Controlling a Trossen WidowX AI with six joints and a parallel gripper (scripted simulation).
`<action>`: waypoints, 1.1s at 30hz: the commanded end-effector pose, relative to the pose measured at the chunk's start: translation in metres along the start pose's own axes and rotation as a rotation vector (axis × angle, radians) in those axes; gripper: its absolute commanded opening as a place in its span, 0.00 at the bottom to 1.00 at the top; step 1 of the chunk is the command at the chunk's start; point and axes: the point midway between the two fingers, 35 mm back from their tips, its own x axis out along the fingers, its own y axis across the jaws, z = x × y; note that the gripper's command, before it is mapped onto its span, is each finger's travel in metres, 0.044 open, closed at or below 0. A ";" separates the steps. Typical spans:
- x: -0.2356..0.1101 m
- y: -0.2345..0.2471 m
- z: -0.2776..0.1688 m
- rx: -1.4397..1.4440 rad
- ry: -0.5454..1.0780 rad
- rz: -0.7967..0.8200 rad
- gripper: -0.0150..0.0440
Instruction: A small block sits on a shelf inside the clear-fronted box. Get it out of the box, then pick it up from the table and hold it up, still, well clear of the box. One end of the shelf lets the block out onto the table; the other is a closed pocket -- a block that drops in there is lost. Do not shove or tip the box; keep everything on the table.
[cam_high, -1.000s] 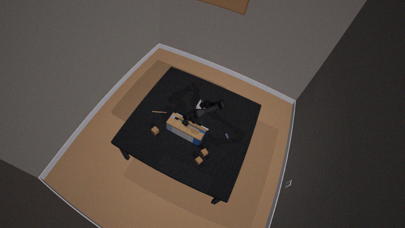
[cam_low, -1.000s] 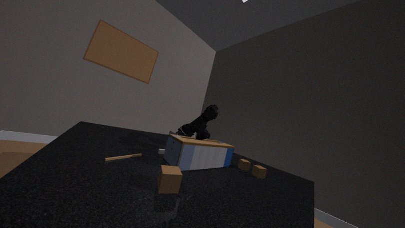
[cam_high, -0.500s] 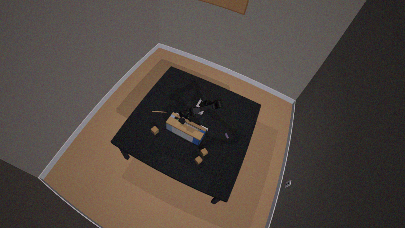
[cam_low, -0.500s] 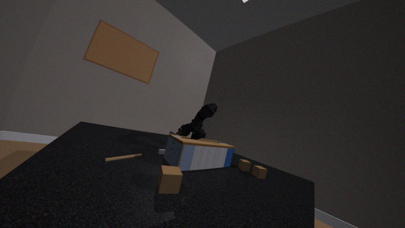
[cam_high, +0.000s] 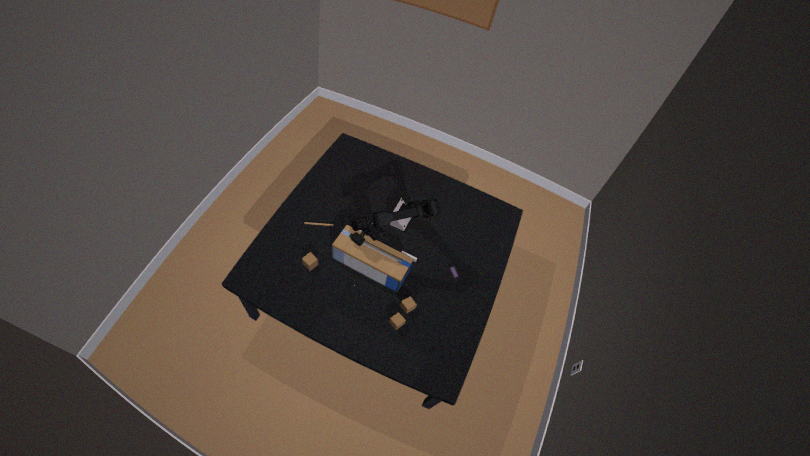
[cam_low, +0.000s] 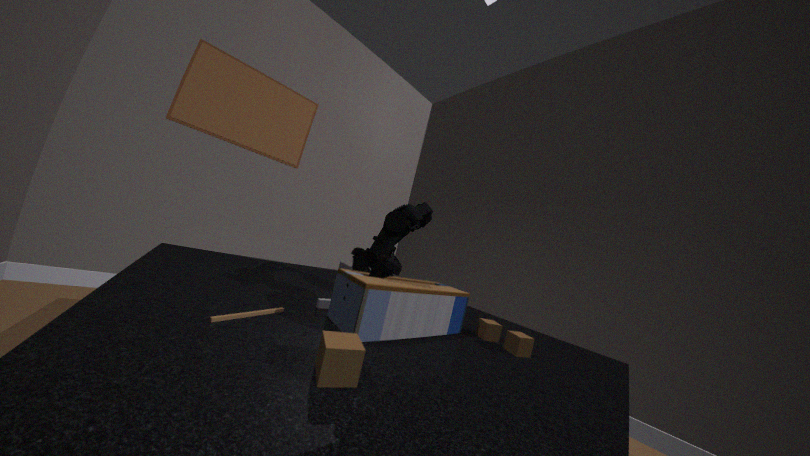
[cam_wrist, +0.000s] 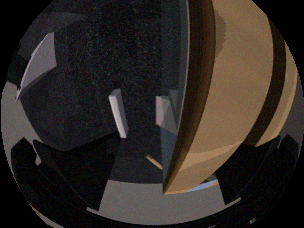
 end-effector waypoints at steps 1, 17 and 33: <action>0.003 -0.001 -0.010 -0.005 0.005 0.000 0.93; -0.057 0.001 -0.029 0.004 0.000 0.006 0.93; -0.052 0.012 -0.044 1.301 -0.142 -0.015 0.74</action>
